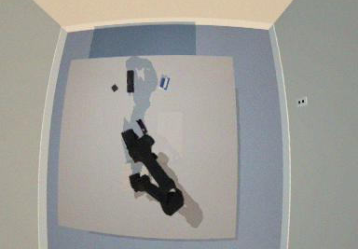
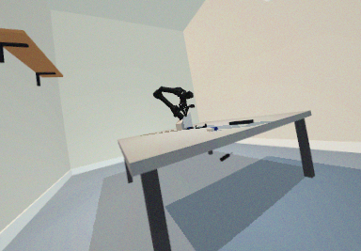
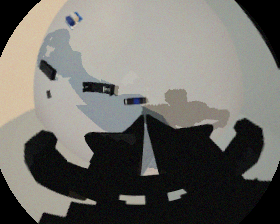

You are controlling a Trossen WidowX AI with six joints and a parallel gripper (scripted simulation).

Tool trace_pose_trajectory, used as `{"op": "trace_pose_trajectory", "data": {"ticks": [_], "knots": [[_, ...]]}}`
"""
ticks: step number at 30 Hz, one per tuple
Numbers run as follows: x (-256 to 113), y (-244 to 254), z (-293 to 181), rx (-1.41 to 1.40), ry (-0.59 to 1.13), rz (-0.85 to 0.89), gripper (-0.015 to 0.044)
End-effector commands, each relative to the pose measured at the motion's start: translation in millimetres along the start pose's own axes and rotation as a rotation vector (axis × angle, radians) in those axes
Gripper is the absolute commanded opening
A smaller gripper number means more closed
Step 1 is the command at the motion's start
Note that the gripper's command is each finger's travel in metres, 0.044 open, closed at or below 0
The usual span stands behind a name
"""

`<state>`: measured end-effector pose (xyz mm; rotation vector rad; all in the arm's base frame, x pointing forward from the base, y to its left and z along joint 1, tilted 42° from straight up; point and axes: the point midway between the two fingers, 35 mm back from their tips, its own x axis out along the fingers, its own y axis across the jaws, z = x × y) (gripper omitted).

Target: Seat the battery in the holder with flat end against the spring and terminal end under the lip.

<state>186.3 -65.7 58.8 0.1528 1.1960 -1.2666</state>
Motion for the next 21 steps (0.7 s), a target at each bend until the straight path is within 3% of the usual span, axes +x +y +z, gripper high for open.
{"op": "trace_pose_trajectory", "data": {"ticks": [1, 7, 16, 21], "knots": [[5, 2, 0, -0.12, 0.001, -0.001, 0.0079], [28, 11, 0, -0.65, 0.002, 0.002, 0.0222], [61, 19, -1, -1.443, 0.002, 0.001, 0.0222], [66, 20, -1, -1.575, 0.002, 0.0, 0.0222]]}}
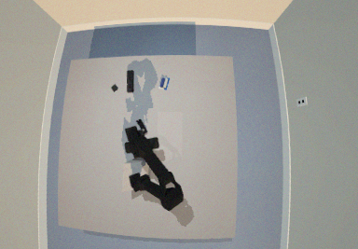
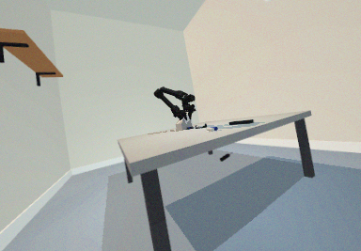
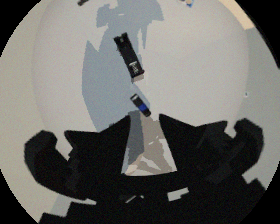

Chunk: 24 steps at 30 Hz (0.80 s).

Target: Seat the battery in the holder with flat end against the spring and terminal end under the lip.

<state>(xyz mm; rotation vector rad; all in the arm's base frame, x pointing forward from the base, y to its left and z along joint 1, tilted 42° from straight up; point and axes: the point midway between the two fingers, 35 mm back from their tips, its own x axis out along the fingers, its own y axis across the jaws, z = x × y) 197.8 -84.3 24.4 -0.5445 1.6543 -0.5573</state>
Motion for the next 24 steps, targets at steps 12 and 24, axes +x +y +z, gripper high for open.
{"op": "trace_pose_trajectory", "data": {"ticks": [12, 24], "knots": [[30.4, 4.2, -3.1, -0.61, 0.031, -0.006, 0.0222], [37.7, 4.3, -2.8, -0.606, 0.031, -0.005, 0.0222]]}}
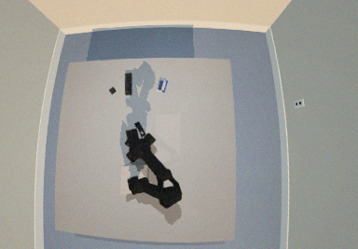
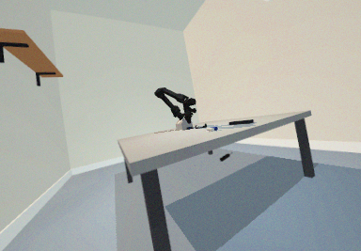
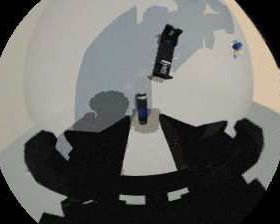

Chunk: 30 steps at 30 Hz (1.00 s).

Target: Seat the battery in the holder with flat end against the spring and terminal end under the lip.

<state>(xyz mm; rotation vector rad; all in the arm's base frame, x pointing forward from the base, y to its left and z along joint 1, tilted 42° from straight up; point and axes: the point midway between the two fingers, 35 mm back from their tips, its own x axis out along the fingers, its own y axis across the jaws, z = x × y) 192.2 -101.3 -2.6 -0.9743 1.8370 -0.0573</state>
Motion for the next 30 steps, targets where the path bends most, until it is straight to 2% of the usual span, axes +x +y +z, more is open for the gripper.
{"op": "trace_pose_trajectory", "data": {"ticks": [1, 29, 30], "knots": [[7, 1, -1, -0.008, 0.01, 0.002, 0.0222], [49, 1, -3, -0.014, 0.011, 0.0, 0.0222], [49, 1, -3, -0.014, 0.011, 0.0, 0.0195]]}}
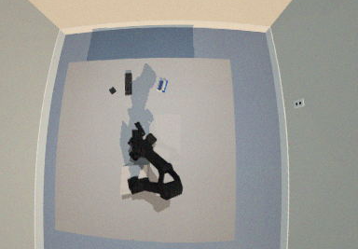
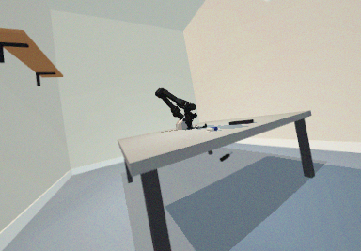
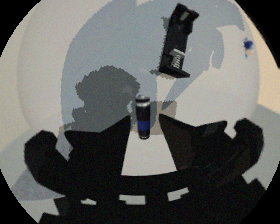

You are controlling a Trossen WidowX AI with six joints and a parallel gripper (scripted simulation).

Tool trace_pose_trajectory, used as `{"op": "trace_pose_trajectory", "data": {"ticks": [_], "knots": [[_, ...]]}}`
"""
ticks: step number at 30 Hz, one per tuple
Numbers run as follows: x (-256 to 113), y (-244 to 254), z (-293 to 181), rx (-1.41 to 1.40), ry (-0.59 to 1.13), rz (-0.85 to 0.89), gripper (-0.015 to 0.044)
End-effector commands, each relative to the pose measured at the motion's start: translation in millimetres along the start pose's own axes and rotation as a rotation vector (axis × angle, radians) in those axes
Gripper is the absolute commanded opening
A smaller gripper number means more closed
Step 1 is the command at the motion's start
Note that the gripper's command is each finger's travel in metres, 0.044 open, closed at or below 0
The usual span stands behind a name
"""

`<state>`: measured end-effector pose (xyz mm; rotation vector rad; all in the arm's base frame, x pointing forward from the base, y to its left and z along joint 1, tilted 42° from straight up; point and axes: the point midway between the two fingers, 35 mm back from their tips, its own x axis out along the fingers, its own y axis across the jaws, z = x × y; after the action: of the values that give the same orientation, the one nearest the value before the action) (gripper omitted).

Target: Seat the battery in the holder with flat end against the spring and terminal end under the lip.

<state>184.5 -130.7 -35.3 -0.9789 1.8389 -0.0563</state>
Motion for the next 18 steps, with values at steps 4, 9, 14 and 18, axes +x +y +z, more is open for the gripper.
{"op": "trace_pose_trajectory", "data": {"ticks": [4, 9, 14, 18], "knots": [[4, 2, -2, -0.01, 0.009, 0.002, 0.009], [4, 2, -2, -0.01, 0.009, 0.002, 0.006], [4, 2, -2, -0.01, 0.009, 0.002, 0.006], [-13, 2, 0, -0.01, 0.006, 0.004, 0.006]]}}
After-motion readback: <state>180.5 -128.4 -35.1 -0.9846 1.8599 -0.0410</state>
